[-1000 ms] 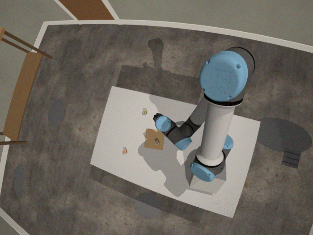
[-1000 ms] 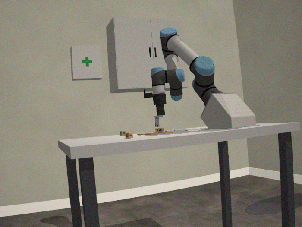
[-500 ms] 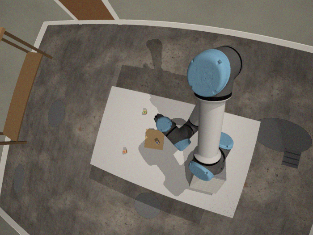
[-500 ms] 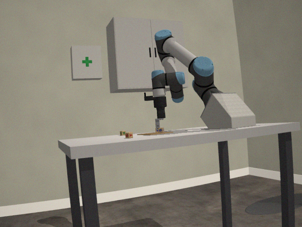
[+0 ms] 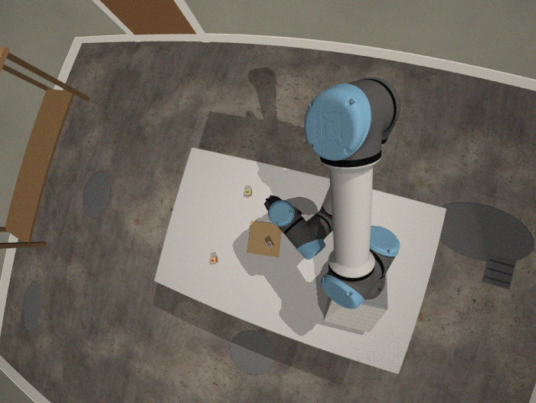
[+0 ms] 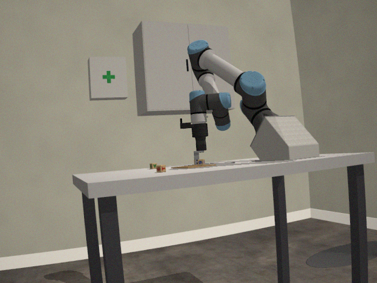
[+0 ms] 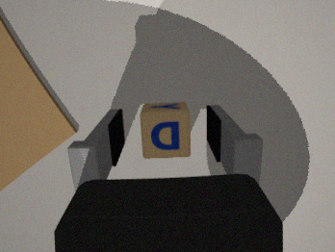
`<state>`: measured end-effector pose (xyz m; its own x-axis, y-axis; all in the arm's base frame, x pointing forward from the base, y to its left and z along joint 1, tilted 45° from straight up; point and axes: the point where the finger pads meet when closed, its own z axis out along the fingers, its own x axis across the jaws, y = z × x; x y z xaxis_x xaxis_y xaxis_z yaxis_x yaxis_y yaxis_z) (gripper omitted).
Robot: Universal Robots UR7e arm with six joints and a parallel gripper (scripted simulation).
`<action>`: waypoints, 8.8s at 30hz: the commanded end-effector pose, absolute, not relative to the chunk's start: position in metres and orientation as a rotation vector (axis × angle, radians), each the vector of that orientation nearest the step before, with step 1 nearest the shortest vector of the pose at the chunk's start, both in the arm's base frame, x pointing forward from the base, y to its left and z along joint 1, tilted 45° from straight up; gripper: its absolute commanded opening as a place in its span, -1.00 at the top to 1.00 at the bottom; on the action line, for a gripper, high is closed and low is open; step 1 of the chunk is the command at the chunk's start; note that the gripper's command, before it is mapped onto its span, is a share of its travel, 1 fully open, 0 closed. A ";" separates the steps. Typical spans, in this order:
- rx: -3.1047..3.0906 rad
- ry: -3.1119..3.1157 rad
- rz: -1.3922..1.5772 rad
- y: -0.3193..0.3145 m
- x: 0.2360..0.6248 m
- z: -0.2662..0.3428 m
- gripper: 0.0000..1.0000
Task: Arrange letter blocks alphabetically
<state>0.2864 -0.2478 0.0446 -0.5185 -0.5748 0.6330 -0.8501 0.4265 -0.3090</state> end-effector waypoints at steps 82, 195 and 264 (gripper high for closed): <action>1.209 -2.250 0.853 -0.247 0.286 0.044 0.01; 1.599 -1.901 0.689 -0.165 0.320 0.103 0.01; 2.351 -0.327 0.010 -0.112 0.371 0.048 0.01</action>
<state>0.3681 -0.1148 0.0502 0.9405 -0.2966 0.1657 -0.3276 -0.6622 0.6739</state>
